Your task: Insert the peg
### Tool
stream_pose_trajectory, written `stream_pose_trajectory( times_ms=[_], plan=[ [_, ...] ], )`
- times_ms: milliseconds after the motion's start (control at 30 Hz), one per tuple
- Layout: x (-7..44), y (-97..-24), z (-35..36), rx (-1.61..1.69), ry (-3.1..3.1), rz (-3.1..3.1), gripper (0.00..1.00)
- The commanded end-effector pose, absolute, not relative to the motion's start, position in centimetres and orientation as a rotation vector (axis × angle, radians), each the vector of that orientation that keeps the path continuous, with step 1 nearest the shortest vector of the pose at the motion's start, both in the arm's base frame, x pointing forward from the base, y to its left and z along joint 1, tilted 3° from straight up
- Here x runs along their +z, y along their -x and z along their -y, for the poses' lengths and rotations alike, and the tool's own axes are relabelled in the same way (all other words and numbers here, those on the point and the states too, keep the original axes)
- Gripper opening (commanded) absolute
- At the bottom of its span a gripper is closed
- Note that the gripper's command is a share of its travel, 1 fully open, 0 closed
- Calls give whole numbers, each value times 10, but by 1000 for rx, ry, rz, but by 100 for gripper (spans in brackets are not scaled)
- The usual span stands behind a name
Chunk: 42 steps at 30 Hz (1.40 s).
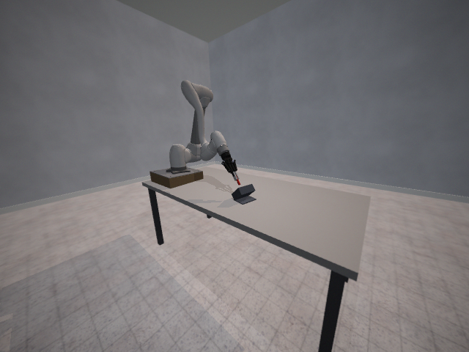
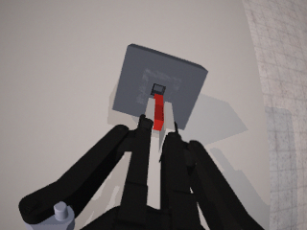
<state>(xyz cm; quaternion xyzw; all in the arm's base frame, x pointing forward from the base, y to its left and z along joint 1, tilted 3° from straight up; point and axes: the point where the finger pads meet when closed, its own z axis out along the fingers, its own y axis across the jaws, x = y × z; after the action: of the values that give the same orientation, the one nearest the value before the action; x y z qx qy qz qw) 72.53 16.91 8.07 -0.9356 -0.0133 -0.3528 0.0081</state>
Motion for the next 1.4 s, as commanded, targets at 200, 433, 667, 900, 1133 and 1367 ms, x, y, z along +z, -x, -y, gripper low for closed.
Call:
stream_pose_trajectory(
  times_ms=[200, 433, 667, 900, 1133, 1367],
  plan=[
    [80, -726, -169, -1095, 2907, -37, 0],
    [78, -728, -169, -1094, 2903, -51, 0],
    [74, -731, -169, -1094, 2903, -50, 0],
    [70, -735, -170, -1094, 2903, -50, 0],
    [65, -740, -170, -1094, 2903, -50, 0],
    [62, -742, -170, -1094, 2903, -50, 0]
  ],
)
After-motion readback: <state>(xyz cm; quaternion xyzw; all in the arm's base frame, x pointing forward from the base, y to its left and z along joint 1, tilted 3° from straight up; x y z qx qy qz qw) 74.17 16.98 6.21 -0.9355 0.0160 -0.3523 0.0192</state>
